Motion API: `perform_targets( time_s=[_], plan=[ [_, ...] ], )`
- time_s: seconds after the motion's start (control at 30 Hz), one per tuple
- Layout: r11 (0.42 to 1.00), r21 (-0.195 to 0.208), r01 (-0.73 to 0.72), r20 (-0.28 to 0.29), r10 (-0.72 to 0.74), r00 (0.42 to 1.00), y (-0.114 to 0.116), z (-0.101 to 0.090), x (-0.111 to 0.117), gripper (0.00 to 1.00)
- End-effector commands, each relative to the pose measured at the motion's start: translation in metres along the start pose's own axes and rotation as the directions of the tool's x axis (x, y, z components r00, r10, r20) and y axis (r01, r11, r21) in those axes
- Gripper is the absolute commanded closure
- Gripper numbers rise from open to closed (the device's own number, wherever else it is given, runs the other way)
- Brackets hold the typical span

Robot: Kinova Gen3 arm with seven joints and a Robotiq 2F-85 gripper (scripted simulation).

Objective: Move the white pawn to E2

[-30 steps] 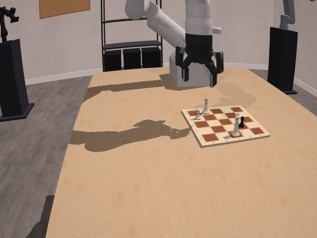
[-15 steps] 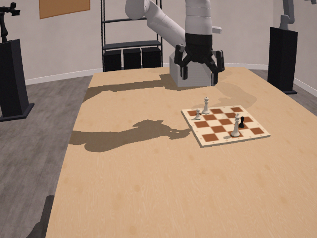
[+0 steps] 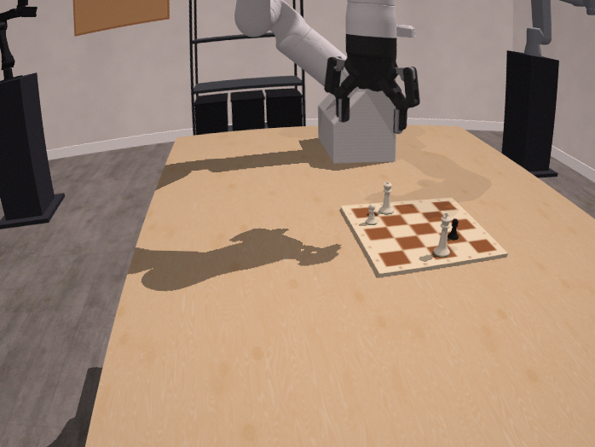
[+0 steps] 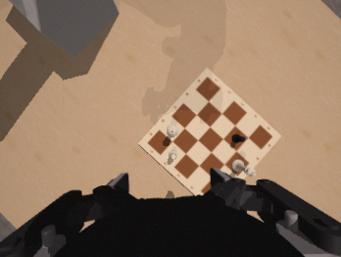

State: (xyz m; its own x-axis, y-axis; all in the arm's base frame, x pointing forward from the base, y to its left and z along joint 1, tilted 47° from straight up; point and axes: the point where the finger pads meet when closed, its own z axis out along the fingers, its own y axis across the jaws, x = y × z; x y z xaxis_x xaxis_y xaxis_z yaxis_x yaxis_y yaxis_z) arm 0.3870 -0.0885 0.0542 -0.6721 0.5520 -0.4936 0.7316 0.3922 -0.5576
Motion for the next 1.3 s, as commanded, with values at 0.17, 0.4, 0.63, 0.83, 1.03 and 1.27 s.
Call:
perform_targets(
  time_s=[0.17, 0.4, 0.63, 0.83, 1.03, 1.27],
  plan=[
    [1.000, -0.025, 0.001, 0.005, -0.001, 1.000, 0.006, -0.027, -0.001, 0.00],
    [1.000, -0.025, 0.001, 0.005, -0.001, 1.000, 0.005, -0.034, -0.001, 0.00],
    [1.000, -0.025, 0.001, 0.005, -0.001, 1.000, 0.005, -0.034, -0.001, 0.00],
    [1.000, -0.025, 0.001, 0.005, -0.001, 1.000, 0.005, -0.034, -0.001, 0.00],
    [1.000, -0.025, 0.001, 0.005, -0.001, 1.000, 0.005, -0.034, -0.001, 0.00],
    [1.000, -0.025, 0.001, 0.005, -0.001, 1.000, 0.005, -0.034, -0.001, 0.00]
  ],
)
